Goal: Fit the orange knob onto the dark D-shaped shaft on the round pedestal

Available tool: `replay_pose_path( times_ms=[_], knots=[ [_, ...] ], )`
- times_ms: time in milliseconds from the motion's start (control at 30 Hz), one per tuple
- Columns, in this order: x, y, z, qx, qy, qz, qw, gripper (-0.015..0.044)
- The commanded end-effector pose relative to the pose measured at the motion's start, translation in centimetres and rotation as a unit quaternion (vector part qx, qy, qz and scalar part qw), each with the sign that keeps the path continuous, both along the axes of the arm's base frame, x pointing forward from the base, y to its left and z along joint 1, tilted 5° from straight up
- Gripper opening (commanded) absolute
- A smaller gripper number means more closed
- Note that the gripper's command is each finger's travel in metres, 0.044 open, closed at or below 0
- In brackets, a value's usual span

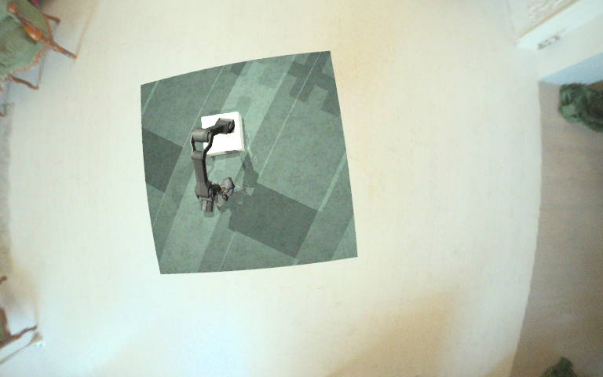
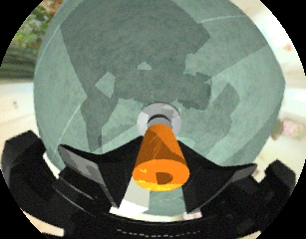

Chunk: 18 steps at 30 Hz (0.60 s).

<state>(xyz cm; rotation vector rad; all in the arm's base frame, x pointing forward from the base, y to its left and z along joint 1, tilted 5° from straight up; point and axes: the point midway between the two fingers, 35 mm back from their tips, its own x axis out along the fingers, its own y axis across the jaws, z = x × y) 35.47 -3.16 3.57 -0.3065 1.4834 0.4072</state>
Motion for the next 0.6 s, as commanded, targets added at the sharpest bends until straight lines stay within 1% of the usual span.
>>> replay_pose_path(
  times_ms=[0, 567],
  knots=[
    [0.09, 0.04, -0.11, 0.001, -0.002, 0.006, 1.000, 0.0000],
    [-0.09, 0.08, -0.26, 0.001, -0.002, 0.006, 1.000, 0.0000]
  ],
)
